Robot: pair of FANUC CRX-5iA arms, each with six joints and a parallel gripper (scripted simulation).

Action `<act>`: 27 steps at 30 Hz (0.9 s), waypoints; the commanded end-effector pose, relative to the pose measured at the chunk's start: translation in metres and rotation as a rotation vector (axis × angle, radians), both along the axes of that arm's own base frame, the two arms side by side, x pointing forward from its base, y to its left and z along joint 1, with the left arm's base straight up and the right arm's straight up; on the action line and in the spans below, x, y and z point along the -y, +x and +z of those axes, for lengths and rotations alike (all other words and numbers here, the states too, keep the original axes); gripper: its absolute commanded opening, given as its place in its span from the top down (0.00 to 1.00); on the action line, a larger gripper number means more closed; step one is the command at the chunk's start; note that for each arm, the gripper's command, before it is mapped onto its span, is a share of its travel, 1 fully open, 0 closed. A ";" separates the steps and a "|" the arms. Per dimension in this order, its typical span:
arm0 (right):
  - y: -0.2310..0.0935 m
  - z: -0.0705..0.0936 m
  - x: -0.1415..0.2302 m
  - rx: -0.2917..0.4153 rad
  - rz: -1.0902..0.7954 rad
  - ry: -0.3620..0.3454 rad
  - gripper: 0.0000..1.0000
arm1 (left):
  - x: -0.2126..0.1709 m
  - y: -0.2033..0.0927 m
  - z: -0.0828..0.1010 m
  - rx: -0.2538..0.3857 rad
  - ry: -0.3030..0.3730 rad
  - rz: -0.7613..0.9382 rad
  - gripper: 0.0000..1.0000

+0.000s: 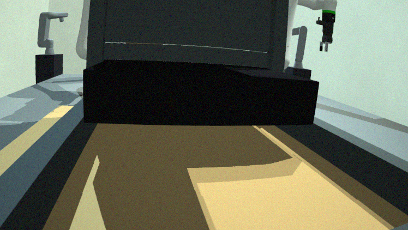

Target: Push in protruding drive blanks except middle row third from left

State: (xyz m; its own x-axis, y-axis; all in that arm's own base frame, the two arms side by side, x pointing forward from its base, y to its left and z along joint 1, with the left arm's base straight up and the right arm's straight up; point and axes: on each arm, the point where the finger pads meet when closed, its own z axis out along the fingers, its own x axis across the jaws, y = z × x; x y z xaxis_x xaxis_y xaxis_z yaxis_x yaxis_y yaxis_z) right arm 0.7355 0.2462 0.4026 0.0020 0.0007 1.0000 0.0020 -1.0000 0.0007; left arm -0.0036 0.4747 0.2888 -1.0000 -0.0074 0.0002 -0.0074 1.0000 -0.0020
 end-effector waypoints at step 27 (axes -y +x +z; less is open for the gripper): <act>0.008 0.002 0.000 0.002 0.000 0.001 1.00 | 0.000 0.000 0.001 0.000 0.002 0.000 0.00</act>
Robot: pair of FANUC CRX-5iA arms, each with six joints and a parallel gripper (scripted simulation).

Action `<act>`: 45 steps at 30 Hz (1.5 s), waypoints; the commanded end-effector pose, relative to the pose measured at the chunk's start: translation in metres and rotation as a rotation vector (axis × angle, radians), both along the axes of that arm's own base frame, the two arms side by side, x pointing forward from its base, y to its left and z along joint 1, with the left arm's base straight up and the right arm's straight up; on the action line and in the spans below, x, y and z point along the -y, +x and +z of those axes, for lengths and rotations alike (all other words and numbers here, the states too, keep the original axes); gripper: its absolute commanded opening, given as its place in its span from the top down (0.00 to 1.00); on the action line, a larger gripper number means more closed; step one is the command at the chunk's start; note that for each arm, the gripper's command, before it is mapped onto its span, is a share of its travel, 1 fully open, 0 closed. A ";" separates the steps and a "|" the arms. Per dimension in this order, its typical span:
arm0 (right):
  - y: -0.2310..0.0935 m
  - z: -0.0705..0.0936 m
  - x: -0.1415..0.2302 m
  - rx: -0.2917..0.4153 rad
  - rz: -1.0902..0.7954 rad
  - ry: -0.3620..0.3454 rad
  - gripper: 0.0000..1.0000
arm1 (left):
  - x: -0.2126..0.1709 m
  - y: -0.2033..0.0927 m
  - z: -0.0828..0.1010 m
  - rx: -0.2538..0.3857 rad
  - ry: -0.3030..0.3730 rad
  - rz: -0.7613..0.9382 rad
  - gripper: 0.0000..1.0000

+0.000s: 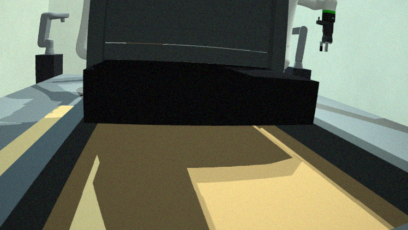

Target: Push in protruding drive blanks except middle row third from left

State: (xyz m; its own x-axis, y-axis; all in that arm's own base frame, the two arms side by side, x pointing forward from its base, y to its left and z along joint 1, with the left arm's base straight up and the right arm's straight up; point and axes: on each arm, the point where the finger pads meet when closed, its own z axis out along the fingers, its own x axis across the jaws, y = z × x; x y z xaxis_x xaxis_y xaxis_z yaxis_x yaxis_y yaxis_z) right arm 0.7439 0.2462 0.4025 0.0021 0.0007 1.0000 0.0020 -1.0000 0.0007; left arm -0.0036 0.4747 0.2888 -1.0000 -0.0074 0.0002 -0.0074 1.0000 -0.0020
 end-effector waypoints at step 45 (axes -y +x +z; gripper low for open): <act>0.009 0.002 0.000 0.002 0.000 0.001 1.00 | 0.000 0.000 0.001 0.000 0.002 0.000 0.00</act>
